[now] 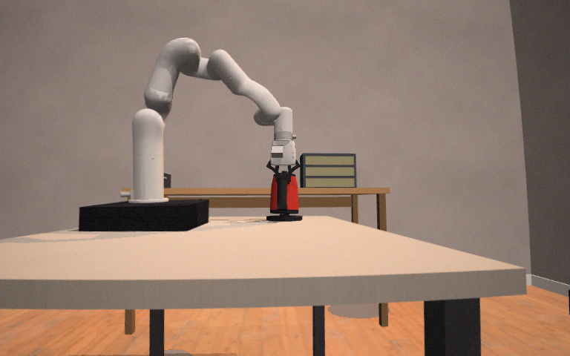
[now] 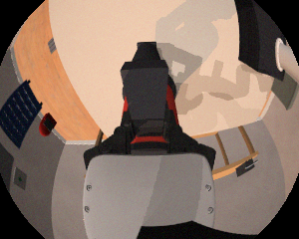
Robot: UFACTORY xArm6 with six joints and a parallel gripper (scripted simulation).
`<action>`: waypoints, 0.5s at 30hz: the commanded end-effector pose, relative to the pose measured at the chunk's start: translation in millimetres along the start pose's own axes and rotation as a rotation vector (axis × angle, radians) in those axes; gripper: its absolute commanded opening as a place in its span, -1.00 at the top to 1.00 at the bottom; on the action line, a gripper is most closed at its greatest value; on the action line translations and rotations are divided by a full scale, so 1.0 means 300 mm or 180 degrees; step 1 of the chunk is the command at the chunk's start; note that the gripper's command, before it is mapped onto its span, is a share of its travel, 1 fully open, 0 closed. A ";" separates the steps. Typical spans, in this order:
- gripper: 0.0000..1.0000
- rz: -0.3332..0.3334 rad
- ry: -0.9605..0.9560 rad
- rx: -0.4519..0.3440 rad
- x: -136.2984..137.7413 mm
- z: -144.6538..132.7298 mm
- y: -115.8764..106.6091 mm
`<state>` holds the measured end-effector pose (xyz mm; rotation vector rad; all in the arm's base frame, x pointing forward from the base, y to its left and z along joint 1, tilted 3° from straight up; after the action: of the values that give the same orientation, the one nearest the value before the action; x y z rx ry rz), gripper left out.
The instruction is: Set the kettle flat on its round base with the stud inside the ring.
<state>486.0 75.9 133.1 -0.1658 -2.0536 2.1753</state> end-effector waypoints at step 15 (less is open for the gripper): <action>1.00 0.0016 0.0000 -0.0006 -0.004 -0.001 0.003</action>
<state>485.8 75.8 130.6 -0.1655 -2.0534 2.1752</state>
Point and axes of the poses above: the point where the finger pads meet when closed, its own y axis out along the fingers, its own x axis across the jaws, z = x × y, the point moved 6 cm from there along -y, back along the fingers, and after that the axes turned 6 degrees about -y, right-handed, at the moved point
